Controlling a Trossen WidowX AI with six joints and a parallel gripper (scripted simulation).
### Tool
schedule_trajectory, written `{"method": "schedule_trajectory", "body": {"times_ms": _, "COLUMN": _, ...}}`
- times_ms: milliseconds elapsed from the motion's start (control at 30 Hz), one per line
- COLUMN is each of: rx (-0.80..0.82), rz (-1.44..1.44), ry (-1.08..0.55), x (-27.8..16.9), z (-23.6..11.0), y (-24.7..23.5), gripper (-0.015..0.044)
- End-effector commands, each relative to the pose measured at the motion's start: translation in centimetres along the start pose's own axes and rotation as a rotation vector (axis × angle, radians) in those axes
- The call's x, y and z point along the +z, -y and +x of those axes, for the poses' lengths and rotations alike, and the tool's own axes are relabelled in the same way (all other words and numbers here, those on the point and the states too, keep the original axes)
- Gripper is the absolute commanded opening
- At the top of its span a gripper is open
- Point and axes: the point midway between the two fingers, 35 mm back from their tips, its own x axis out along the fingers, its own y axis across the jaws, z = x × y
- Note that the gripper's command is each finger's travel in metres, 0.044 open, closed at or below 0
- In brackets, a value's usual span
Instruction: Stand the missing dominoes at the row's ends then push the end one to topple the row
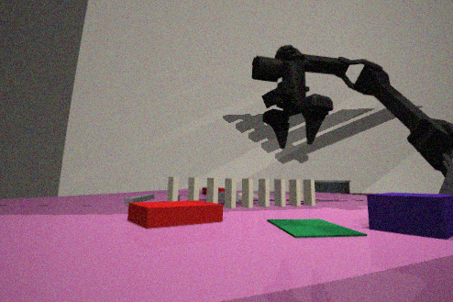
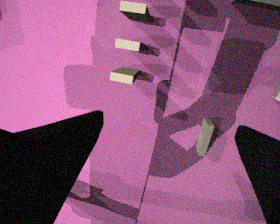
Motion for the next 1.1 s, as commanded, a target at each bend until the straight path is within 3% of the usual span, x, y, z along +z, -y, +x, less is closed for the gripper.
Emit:
{"method": "schedule_trajectory", "body": {"times_ms": 0, "rx": -0.007, "rz": 0.026, "ry": -0.014, "x": -3.4, "z": 2.9, "y": 5.2, "gripper": 0.044}}
{"method": "schedule_trajectory", "body": {"times_ms": 300, "rx": -0.012, "rz": 0.032, "ry": -0.025, "x": -5.0, "z": 4.6, "y": 7.1, "gripper": 0.044}}
{"method": "schedule_trajectory", "body": {"times_ms": 567, "rx": -0.015, "rz": 0.033, "ry": -0.027, "x": -5.3, "z": 10.4, "y": 7.1, "gripper": 0.044}}
{"method": "schedule_trajectory", "body": {"times_ms": 1067, "rx": -0.016, "rz": 0.033, "ry": -0.028, "x": -5.4, "z": 12.0, "y": 6.9, "gripper": 0.044}}
